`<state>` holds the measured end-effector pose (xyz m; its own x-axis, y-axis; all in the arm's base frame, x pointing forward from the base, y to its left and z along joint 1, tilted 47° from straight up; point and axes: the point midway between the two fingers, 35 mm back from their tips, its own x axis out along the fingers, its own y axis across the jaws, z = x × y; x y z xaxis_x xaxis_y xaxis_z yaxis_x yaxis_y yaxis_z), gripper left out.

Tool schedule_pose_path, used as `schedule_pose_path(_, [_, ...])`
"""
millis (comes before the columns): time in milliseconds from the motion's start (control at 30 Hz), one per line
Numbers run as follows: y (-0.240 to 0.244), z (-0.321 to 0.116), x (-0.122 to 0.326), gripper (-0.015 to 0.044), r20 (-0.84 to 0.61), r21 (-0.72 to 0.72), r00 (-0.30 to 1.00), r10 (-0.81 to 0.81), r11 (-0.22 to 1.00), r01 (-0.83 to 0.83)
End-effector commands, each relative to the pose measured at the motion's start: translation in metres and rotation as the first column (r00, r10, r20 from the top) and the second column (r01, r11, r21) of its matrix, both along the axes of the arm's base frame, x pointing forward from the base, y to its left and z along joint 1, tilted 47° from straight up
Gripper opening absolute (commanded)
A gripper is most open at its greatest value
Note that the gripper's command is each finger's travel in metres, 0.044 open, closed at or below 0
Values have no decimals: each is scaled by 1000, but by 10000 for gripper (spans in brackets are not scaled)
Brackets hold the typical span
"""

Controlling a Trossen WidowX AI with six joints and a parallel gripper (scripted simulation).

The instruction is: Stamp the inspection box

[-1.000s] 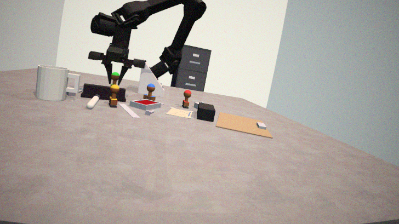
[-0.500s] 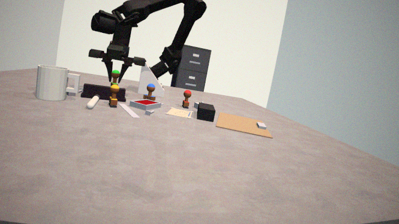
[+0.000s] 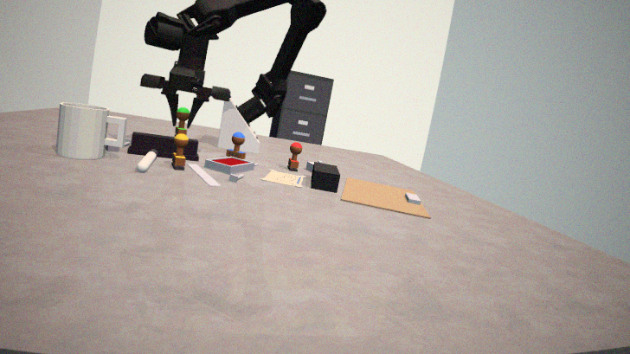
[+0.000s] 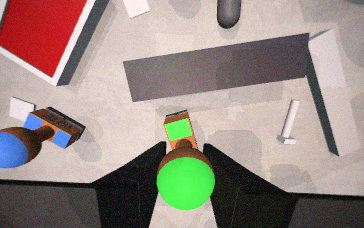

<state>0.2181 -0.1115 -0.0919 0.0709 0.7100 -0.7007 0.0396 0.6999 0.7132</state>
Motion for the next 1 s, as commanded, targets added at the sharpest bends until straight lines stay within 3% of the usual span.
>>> schedule_pose_path(0, [-3, 2, -1, 0, 2, -5, 1000, 6, 1000, -6])
schedule_pose_path(967, [-12, 12, -3, 0, 1, -8, 1000, 6, 1000, -6])
